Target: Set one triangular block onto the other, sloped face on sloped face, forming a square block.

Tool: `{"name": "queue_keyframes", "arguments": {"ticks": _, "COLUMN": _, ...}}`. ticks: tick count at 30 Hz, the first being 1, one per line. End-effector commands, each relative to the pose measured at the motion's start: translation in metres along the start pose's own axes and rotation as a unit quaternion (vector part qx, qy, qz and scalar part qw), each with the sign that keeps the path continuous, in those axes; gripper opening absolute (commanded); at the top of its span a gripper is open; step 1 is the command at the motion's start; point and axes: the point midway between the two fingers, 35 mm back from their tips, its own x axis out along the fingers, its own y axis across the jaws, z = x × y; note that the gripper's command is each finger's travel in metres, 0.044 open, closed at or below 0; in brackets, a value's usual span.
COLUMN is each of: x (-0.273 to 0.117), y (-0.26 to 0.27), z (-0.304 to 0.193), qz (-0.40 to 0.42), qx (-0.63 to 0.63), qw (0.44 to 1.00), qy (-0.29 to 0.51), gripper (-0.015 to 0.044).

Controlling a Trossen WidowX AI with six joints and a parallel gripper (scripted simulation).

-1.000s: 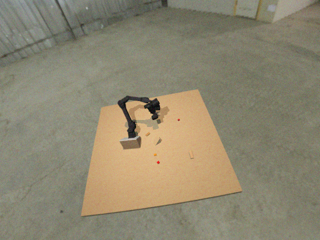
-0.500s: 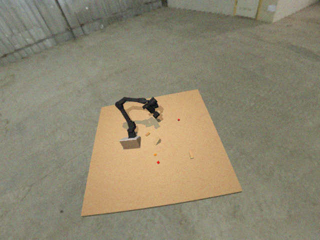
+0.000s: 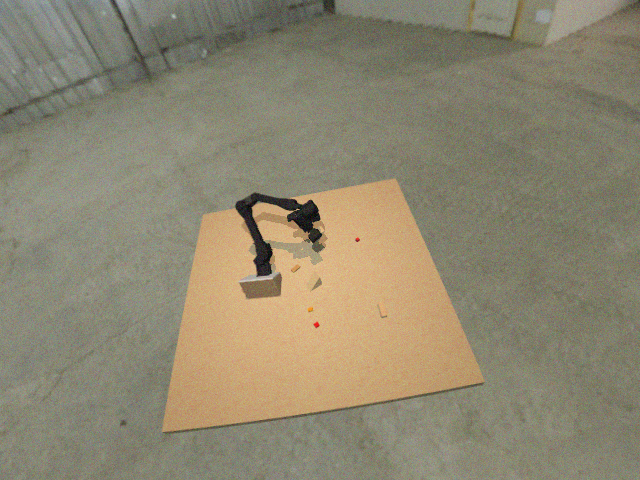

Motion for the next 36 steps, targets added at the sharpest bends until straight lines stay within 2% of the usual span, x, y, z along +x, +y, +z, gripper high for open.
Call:
{"name": "queue_keyframes", "arguments": {"ticks": 1, "x": -0.003, "y": -0.016, "z": -0.003, "qz": -0.012, "qx": 0.002, "qw": 1.000, "qy": 0.003, "gripper": 0.0000}}
{"name": "queue_keyframes", "arguments": {"ticks": 21, "x": -0.031, "y": -0.100, "z": -0.034, "qz": -0.055, "qx": 0.010, "qw": 0.998, "qy": 0.035, "gripper": 0.0000}}
{"name": "queue_keyframes", "arguments": {"ticks": 36, "x": -0.061, "y": -0.152, "z": -0.074, "qz": -0.048, "qx": 0.009, "qw": 0.997, "qy": 0.055, "gripper": 0.0000}}
